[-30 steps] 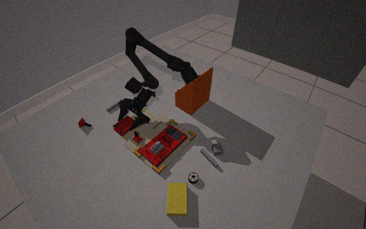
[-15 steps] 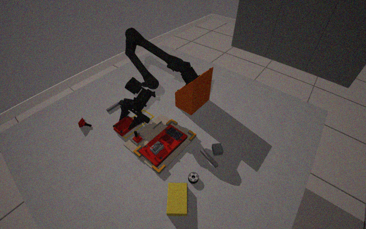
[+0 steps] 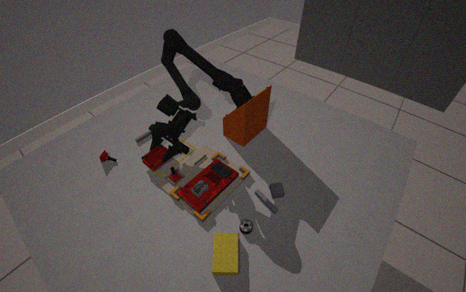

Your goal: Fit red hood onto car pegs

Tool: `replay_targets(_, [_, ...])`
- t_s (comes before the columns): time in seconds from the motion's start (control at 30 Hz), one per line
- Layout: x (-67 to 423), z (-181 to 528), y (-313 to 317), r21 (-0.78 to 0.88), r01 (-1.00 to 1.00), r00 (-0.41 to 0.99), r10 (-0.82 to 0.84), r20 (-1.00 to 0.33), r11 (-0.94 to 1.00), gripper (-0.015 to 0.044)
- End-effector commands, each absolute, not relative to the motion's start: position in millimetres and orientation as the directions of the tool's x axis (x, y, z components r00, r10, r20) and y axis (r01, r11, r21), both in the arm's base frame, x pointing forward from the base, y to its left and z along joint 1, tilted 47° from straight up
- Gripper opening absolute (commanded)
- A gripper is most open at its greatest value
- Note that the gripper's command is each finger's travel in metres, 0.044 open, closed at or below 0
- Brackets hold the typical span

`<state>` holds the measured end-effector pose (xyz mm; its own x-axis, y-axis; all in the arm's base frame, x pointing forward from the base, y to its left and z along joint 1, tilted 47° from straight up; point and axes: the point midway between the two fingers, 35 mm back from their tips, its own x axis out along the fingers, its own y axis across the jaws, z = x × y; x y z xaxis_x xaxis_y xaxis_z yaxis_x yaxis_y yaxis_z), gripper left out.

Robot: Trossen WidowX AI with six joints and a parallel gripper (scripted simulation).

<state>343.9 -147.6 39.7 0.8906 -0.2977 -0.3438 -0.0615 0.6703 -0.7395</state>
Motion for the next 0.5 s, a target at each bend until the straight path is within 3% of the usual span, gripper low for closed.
replay_targets(0.0, [343.8,46.2,-139.1,-0.737,-0.063,0.891,-0.295,-0.345,0.673,0.0000])
replay_targets(0.47, [341.3,66.1,-116.7,-0.737,-0.063,0.892,-0.293,-0.344,0.673,0.0000])
